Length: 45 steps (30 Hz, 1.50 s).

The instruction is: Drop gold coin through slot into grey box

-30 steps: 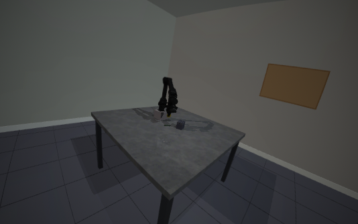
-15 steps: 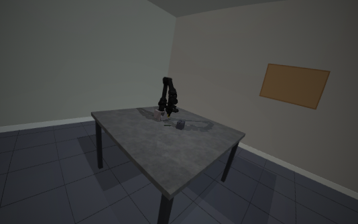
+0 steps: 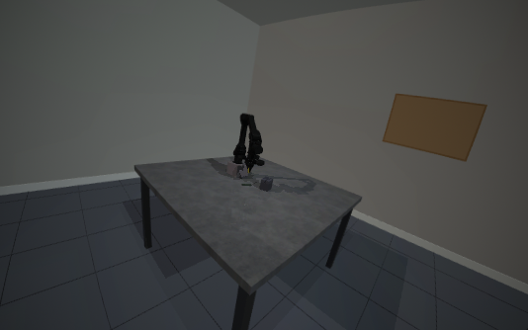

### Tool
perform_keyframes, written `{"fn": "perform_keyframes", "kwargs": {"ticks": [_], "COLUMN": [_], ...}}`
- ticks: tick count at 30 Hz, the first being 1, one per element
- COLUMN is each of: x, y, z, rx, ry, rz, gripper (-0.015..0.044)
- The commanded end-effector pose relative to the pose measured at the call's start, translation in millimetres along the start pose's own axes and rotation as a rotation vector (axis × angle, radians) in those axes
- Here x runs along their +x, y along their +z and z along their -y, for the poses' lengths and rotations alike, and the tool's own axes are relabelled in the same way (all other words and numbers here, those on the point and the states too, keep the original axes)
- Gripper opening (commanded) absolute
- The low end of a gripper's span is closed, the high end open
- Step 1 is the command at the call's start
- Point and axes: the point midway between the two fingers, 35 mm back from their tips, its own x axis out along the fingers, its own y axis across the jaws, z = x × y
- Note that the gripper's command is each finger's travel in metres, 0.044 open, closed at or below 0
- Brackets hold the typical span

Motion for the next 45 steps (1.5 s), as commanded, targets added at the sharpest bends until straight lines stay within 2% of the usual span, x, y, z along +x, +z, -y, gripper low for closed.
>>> {"fn": "perform_keyframes", "kwargs": {"ticks": [1,45], "x": [-1.4,-3.9], "y": [-0.2,35.9], "z": [8.0,109.1], "rx": [0.004,0.001], "ry": [0.000,-0.010], "rz": [-0.008,0.001], "gripper": [0.0000,0.0000]}}
